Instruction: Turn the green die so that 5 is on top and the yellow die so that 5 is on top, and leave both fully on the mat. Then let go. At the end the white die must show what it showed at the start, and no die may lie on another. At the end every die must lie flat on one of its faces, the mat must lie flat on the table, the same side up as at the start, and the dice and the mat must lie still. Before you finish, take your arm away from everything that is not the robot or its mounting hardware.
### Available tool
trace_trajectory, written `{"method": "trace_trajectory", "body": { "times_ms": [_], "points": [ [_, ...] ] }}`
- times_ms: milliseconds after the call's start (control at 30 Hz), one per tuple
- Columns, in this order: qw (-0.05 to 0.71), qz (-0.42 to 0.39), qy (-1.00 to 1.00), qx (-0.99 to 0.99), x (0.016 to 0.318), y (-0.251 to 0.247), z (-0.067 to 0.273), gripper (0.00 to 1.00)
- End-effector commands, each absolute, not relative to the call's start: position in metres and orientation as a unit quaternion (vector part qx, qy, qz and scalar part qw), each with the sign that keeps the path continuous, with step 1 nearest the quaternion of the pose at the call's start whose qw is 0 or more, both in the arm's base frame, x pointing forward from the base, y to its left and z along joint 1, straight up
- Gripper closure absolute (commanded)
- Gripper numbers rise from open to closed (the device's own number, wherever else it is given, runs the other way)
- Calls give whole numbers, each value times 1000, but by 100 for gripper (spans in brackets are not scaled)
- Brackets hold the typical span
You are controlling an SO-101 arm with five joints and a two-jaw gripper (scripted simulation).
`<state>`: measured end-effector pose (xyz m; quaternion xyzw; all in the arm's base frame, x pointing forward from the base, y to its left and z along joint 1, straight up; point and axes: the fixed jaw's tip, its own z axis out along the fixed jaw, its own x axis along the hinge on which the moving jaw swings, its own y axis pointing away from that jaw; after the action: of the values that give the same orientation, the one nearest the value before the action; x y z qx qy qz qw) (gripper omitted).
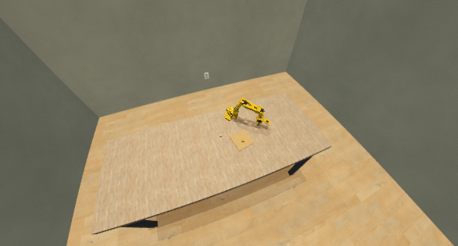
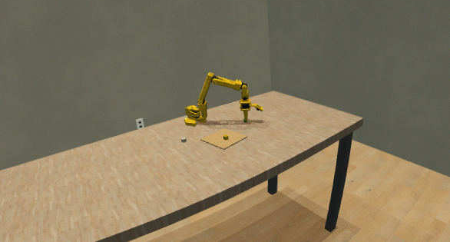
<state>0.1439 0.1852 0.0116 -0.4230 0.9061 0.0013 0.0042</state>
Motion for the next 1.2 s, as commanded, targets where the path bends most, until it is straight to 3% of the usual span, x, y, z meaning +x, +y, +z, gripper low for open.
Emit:
{"method": "trace_trajectory", "body": {
  "times_ms": [0,567,1167],
  "points": [
    [16,7,907,-421,148,186,15,96],
    [16,8,907,-421,148,187,18,100],
    [16,8,907,-421,144,188,58,100]
  ]
}}
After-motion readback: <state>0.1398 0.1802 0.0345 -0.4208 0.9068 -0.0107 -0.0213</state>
